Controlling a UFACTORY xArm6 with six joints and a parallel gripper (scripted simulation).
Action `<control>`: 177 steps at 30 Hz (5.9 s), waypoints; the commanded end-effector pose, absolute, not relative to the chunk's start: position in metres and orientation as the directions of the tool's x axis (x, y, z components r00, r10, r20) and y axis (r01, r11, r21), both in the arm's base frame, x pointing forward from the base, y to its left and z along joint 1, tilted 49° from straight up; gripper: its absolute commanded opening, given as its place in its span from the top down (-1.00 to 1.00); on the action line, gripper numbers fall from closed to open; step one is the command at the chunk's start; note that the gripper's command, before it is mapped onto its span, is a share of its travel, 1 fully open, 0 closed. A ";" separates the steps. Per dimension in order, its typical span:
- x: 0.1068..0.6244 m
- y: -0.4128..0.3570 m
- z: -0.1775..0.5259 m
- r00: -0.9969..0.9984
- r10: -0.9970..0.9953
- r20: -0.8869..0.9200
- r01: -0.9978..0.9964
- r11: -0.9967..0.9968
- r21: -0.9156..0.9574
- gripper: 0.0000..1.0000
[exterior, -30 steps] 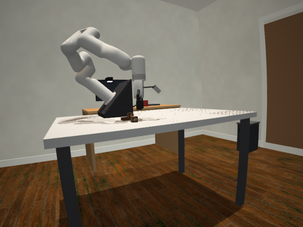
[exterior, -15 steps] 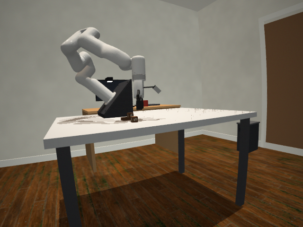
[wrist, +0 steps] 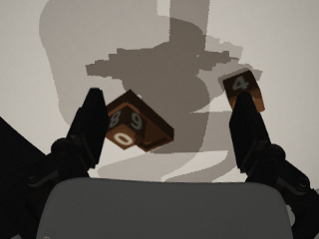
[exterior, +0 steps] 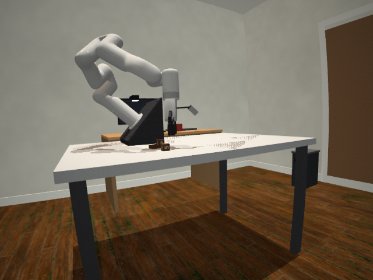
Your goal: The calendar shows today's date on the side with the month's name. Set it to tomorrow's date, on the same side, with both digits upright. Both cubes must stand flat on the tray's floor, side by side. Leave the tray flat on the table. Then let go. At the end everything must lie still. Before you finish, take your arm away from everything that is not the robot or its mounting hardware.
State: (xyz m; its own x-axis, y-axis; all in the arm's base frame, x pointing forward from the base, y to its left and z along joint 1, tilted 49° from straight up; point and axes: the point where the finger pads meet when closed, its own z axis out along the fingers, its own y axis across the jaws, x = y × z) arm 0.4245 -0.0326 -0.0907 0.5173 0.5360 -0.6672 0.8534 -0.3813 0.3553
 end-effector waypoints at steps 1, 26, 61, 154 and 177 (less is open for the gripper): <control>0.426 -0.031 -0.090 0.518 0.538 -0.665 0.853 -0.380 0.357 -1.00; 0.426 -0.031 -0.090 0.518 0.538 -0.665 0.853 -0.380 0.357 -1.00; 0.428 -0.010 -0.071 0.518 0.538 -0.665 0.853 -0.380 0.357 -1.00; 0.459 -0.023 -0.034 0.791 -0.438 0.427 -0.608 -0.494 0.621 -1.00; 0.468 -0.037 -0.027 0.321 -0.638 0.700 -0.945 -0.169 0.280 -1.00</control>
State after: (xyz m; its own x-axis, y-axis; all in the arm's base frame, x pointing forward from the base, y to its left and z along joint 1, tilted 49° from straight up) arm 0.4642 -0.0351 -0.0299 0.4577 -0.6110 0.6459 -0.8863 -0.2559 0.3860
